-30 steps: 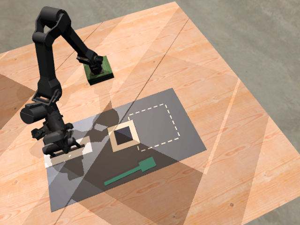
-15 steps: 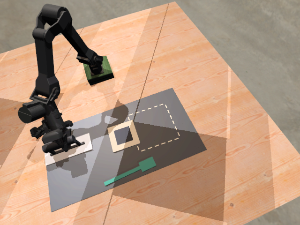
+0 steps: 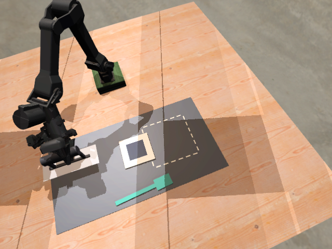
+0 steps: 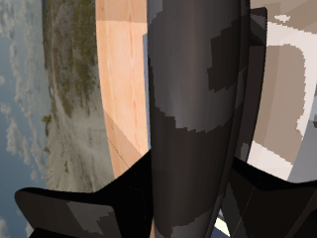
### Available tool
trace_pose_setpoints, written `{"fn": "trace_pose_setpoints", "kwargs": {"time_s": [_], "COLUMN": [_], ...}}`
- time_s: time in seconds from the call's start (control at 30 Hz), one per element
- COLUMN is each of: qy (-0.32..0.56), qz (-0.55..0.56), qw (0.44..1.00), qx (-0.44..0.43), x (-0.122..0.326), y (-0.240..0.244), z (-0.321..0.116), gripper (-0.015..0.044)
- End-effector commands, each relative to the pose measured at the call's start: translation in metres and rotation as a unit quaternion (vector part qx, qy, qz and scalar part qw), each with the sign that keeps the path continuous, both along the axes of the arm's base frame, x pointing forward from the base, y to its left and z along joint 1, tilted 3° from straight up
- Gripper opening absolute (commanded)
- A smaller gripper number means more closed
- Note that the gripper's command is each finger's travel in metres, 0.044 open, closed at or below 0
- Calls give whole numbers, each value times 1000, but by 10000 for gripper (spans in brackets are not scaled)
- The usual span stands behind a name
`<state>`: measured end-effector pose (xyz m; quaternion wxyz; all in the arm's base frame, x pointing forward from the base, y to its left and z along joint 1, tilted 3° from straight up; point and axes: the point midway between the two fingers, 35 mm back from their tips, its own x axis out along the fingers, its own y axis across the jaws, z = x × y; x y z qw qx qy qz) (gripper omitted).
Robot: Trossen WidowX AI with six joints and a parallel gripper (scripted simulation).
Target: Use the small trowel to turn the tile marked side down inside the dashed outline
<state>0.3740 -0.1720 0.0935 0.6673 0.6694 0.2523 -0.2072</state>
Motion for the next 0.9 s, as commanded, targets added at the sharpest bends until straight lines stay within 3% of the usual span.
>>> {"fn": "trace_pose_setpoints", "kwargs": {"time_s": [0.0,0.3,0.87], "qy": [-6,-12,-12], "qz": [1,-8,-9], "qw": [1000,999,999], "qx": [-15,-45,-45], "x": [5,7,10], "y": [20,68,71], "z": [4,-1,-13], "gripper": [0,0,0]}}
